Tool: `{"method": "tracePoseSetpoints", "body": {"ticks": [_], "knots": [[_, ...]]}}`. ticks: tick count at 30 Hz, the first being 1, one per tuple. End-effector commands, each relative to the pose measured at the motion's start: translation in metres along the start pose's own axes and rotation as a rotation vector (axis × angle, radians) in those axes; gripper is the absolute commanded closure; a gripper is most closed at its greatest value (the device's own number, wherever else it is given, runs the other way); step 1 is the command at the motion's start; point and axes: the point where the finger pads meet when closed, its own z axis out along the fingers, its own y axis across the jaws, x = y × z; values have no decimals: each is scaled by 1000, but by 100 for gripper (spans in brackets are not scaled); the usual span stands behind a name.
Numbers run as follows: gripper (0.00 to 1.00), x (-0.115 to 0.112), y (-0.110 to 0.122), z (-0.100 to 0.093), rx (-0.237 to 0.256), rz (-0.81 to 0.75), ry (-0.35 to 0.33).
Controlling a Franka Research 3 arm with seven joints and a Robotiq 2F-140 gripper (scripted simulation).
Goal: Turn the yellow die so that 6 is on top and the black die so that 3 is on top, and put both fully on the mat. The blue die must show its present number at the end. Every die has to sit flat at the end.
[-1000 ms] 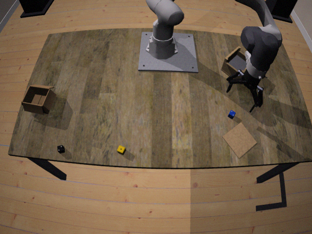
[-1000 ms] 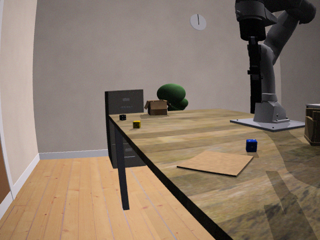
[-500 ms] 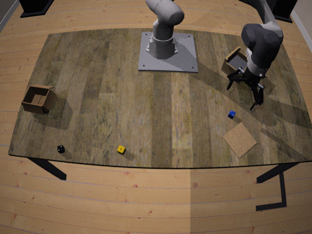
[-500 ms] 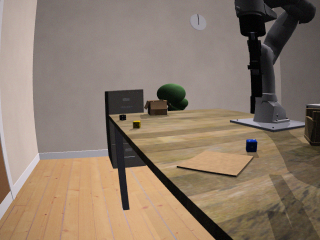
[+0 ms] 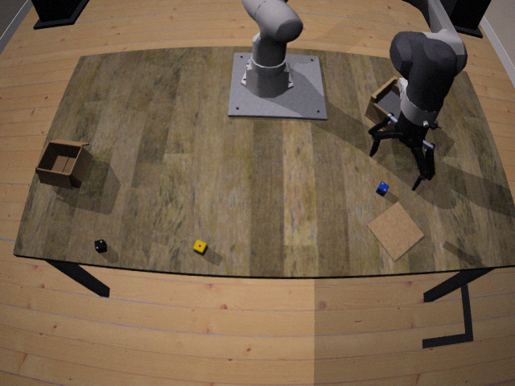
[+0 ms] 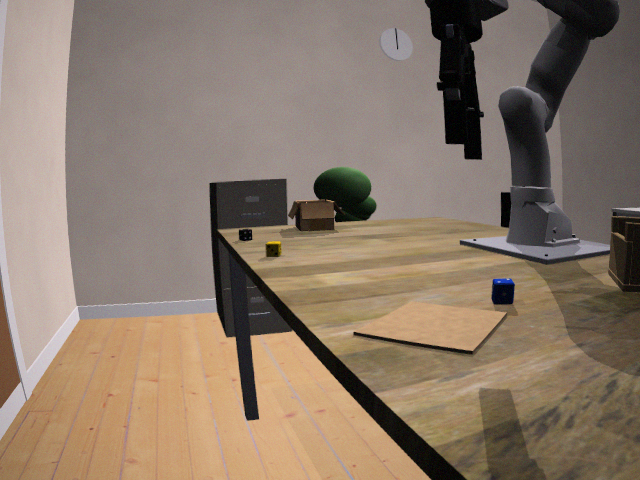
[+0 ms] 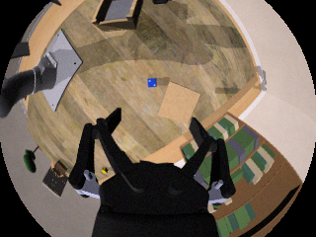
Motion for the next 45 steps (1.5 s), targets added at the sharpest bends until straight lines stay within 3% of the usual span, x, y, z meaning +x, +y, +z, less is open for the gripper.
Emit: {"method": "tracePoseSetpoints", "body": {"ticks": [1, 2, 3, 4, 5, 6, 7, 8, 11, 13, 14, 15, 16, 18, 19, 21, 28, 30, 32, 39, 45], "knots": [[0, -43, 4, -25, -33, -108, -9], [0, -74, 4, -39, -52, -131, -15], [0, -74, 4, -39, -52, -131, -15], [0, -105, 0, -50, -69, -154, -22], [0, -107, 0, -51, -69, -154, -22], [0, -136, -6, -59, -81, -176, -29], [0, -143, -7, -61, -81, -177, -29], [0, -143, -7, -61, -81, -177, -29], [0, -181, -17, -68, -89, -199, -36], [0, -181, -17, -68, -89, -199, -36], [0, -216, -30, -71, -92, -219, -41], [0, -219, -32, -71, -92, -221, -41], [0, -252, -48, -70, -89, -241, -45], [0, -256, -49, -70, -89, -241, -45], [0, -289, -68, -65, -81, -259, -47], [0, -292, -70, -65, -80, -261, -47], [0, -354, -116, -46, -51, -298, -42], [0, -354, -116, -46, -51, -298, -42], [0, -374, -133, -36, -37, -311, -38], [0, -402, -163, -20, -12, -331, -28], [0, -440, -213, 11, 36, -365, -4]]}}
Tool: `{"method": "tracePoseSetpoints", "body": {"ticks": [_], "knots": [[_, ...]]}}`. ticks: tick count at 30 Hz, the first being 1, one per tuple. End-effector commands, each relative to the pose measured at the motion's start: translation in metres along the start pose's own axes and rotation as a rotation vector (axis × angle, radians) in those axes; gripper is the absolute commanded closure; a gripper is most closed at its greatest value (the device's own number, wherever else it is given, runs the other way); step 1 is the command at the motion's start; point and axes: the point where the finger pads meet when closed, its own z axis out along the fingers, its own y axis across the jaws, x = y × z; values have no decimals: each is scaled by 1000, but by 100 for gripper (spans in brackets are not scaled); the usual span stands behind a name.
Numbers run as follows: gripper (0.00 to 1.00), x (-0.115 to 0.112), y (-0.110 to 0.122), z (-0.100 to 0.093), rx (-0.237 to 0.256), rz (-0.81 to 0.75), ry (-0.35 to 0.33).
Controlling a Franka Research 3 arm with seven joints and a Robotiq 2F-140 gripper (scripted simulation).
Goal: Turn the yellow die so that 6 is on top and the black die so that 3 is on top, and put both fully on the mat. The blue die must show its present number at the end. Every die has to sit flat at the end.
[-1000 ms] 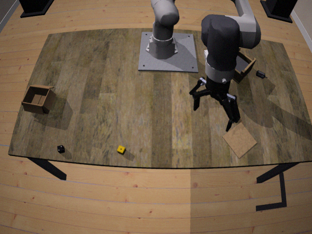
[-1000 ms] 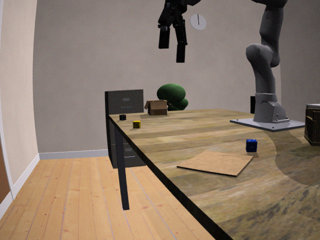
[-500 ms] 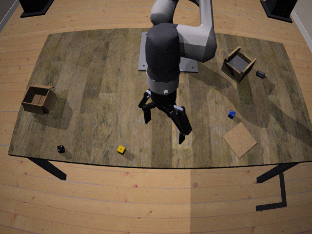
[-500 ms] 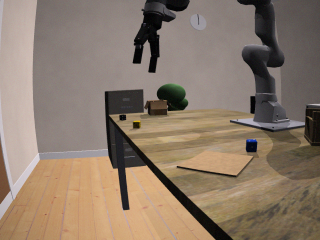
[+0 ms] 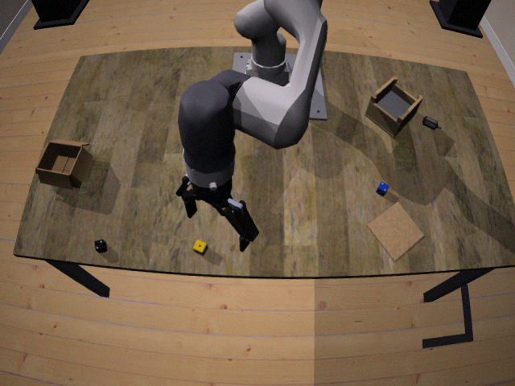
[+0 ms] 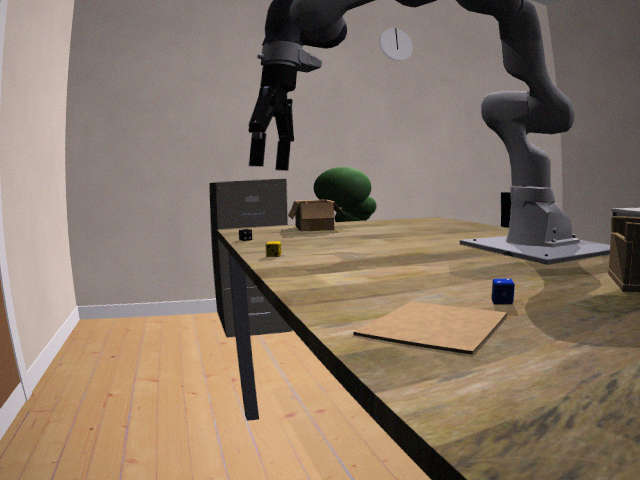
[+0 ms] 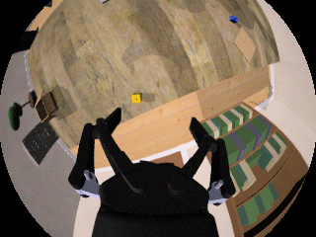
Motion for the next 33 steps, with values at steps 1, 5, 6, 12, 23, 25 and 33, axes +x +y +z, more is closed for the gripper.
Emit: {"method": "tracePoseSetpoints", "body": {"ticks": [1, 5, 6, 12, 23, 25, 33], "knots": [[0, -4, -18, 15, 5, -152, 69], [0, -14, -51, 35, 32, -174, 88], [0, -15, -57, 40, 37, -178, 93], [0, -17, -63, 44, 42, -182, 97], [0, -17, -63, 44, 42, -182, 97], [0, -17, -63, 44, 42, -182, 97], [0, -17, -63, 44, 42, -182, 97]]}}
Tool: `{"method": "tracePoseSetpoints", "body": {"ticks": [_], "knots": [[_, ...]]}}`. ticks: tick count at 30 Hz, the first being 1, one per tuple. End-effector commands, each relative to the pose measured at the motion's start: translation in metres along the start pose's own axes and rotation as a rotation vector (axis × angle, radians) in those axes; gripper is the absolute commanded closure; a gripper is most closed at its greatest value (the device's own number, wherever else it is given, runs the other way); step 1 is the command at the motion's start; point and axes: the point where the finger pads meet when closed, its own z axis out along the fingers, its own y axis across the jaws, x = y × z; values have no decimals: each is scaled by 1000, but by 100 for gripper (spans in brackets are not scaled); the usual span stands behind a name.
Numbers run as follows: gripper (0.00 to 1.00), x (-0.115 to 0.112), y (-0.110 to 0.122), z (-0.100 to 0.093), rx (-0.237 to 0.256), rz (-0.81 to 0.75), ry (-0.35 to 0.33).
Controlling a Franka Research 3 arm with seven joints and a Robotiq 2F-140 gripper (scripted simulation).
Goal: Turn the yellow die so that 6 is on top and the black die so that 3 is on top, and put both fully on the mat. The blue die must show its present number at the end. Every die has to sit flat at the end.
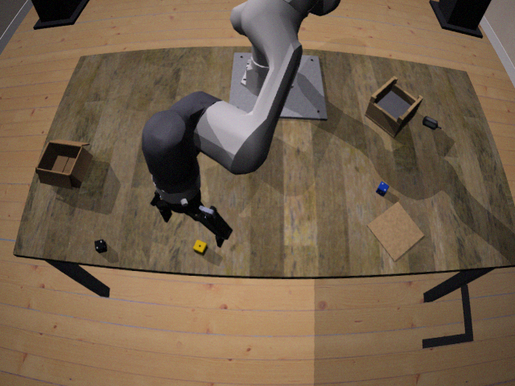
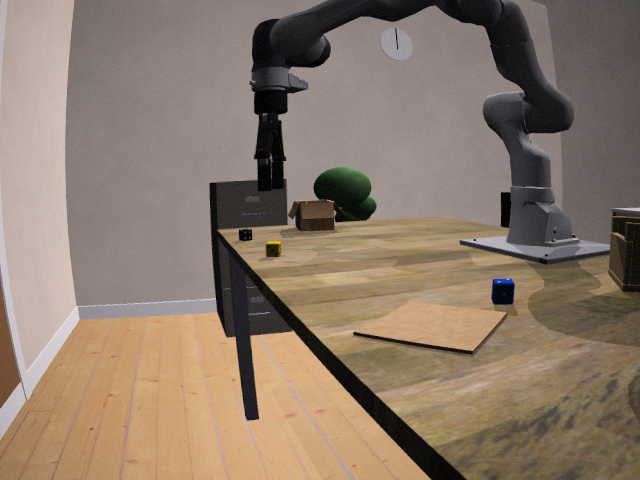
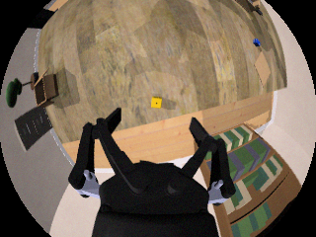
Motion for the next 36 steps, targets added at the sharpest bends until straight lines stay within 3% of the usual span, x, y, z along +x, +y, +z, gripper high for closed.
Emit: {"method": "tracePoseSetpoints", "body": {"ticks": [1, 13, 18, 23, 24, 36], "knots": [[0, 0, 0, -1, 1, -15, 1], [0, 0, 0, 0, 0, -7, 0], [0, 1, 0, 24, 1, -12, 2], [0, 1, -1, 31, 1, -13, 2], [65, 1, -1, 31, 1, -13, 2], [65, 1, -1, 31, 1, -13, 2]]}}
